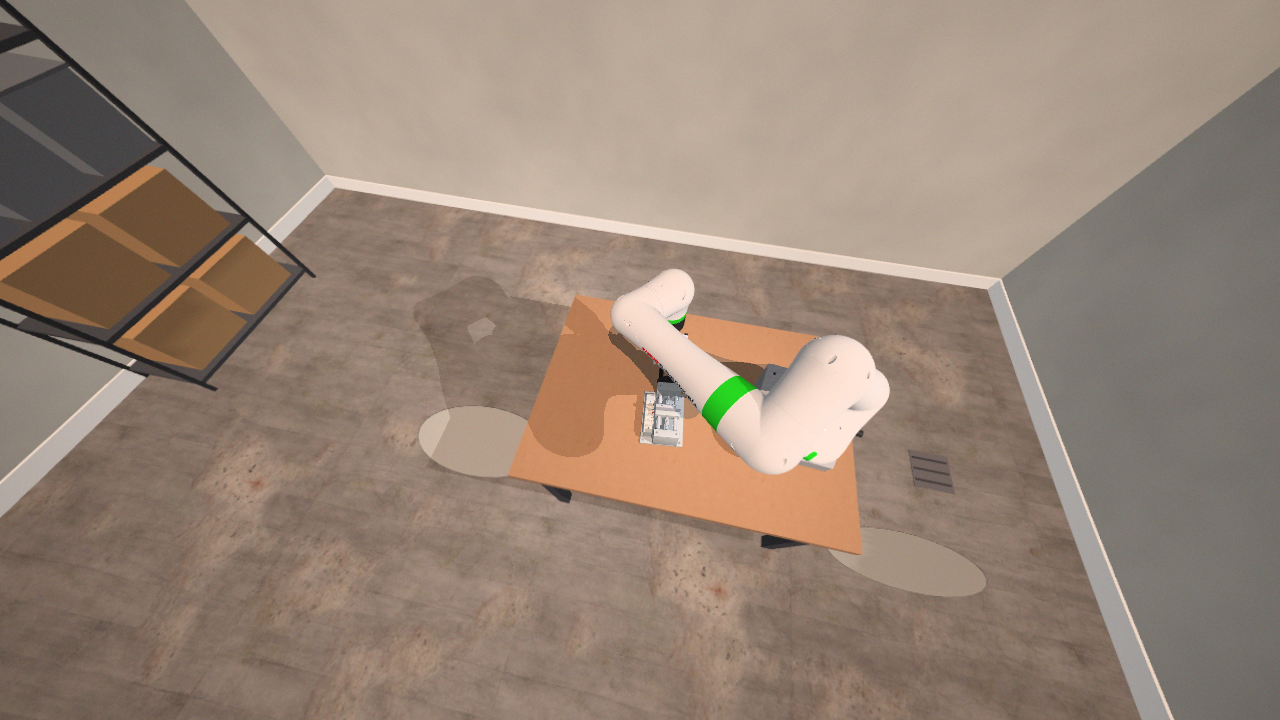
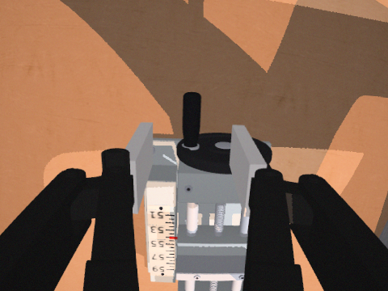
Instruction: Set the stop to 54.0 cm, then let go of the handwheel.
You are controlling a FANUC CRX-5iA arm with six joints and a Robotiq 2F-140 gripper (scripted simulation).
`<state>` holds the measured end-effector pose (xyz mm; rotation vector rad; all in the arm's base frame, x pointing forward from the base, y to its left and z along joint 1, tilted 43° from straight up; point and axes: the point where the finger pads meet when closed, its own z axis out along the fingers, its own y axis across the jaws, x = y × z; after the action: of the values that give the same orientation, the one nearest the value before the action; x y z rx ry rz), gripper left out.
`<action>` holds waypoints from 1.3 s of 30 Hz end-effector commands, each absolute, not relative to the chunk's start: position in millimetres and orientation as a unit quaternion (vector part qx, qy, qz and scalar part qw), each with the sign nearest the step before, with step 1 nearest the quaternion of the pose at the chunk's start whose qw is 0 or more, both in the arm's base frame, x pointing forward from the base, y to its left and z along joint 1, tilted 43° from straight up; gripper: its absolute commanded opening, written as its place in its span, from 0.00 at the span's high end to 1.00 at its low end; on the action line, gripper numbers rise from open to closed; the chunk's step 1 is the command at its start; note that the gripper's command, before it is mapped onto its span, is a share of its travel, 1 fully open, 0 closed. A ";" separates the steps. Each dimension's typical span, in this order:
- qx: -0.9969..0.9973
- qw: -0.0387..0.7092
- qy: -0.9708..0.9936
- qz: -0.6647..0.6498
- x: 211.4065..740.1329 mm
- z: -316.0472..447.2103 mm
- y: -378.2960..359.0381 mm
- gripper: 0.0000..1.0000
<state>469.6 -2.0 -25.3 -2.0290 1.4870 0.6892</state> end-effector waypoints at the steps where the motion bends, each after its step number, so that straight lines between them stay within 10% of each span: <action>1: -0.750 0.264 0.550 0.255 469.9 -24.7 -2.6 0.67; 39: -0.750 0.264 0.550 0.255 471.5 52.9 90.7 0.67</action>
<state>471.4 90.4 53.5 -2.0286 1.4867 0.6899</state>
